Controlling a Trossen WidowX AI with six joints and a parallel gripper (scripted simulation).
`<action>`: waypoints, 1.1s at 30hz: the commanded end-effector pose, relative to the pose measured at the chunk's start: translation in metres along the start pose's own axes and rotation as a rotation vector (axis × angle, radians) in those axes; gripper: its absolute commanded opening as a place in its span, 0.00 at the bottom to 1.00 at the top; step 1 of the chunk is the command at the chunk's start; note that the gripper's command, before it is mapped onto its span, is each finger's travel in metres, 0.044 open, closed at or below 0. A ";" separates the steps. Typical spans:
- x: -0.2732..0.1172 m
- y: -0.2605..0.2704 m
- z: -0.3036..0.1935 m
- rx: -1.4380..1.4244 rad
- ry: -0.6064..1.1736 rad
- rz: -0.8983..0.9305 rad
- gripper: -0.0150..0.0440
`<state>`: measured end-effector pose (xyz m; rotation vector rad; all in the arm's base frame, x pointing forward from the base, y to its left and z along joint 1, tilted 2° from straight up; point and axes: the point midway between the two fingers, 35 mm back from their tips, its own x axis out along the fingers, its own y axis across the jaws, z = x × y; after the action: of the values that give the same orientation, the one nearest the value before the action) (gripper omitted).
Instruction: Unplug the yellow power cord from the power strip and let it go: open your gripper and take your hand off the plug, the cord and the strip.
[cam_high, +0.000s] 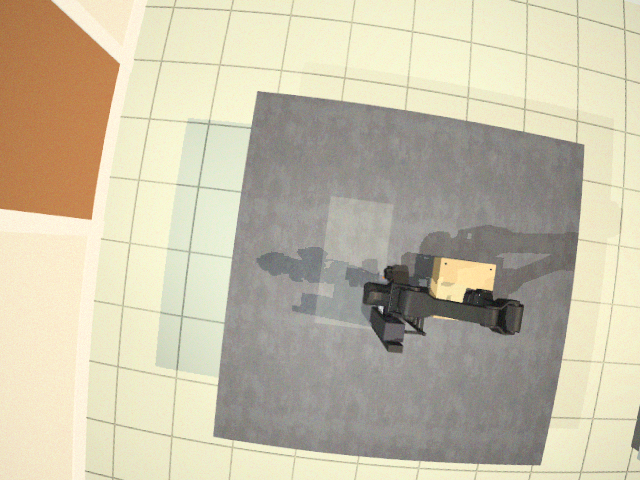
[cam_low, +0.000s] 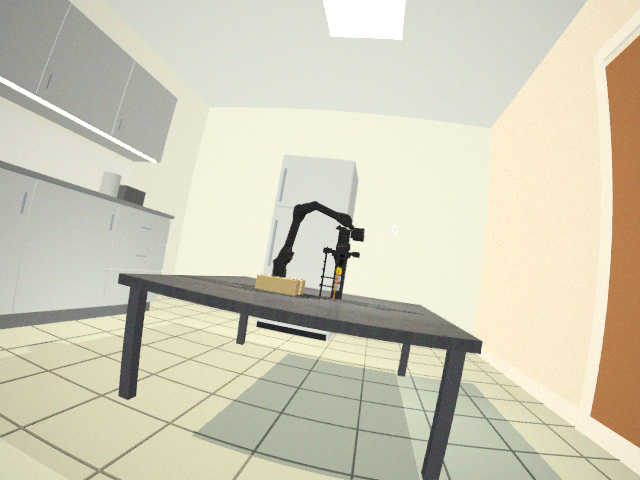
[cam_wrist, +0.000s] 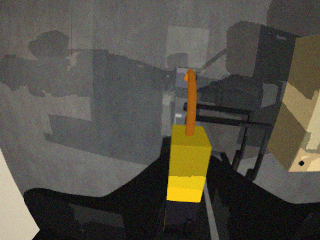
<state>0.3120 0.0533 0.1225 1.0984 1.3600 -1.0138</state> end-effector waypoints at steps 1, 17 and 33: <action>-0.003 -0.002 0.033 0.041 -0.071 -0.001 0.25; -0.002 -0.003 0.028 0.044 -0.069 -0.005 0.61; -0.019 -0.006 0.087 0.044 -0.074 -0.005 1.00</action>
<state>0.3243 -0.0293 0.1364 1.0951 1.2700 -1.0827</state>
